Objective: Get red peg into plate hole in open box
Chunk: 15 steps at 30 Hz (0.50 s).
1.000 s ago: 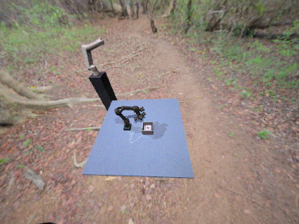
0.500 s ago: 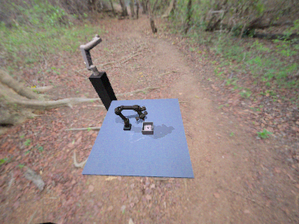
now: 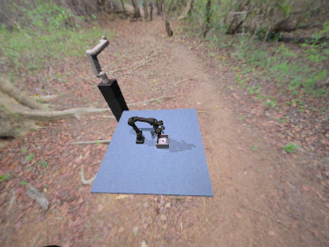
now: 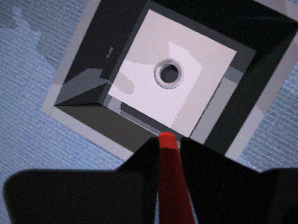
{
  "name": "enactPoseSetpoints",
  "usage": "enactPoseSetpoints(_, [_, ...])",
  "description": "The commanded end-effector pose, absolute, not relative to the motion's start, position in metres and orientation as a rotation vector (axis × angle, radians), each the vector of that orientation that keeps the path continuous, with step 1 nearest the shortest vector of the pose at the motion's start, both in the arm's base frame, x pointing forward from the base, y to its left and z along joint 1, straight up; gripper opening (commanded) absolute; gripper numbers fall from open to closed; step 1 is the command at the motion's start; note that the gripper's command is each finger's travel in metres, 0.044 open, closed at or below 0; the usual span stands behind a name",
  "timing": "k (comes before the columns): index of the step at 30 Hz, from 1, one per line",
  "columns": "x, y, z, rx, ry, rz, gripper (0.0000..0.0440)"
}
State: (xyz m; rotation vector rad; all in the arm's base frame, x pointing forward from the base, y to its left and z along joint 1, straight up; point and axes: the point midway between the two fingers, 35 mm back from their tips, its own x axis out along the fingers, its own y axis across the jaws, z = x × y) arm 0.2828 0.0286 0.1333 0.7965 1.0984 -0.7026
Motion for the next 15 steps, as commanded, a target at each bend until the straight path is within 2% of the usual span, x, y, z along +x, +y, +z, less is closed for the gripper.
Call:
enactPoseSetpoints(1, [0.292, 0.019, 0.130, 0.807, 1.096, -0.717, 0.0000])
enactPoseSetpoints(15, [0.313, -0.010, 0.110, 0.852, 1.121, -0.768, 0.0014])
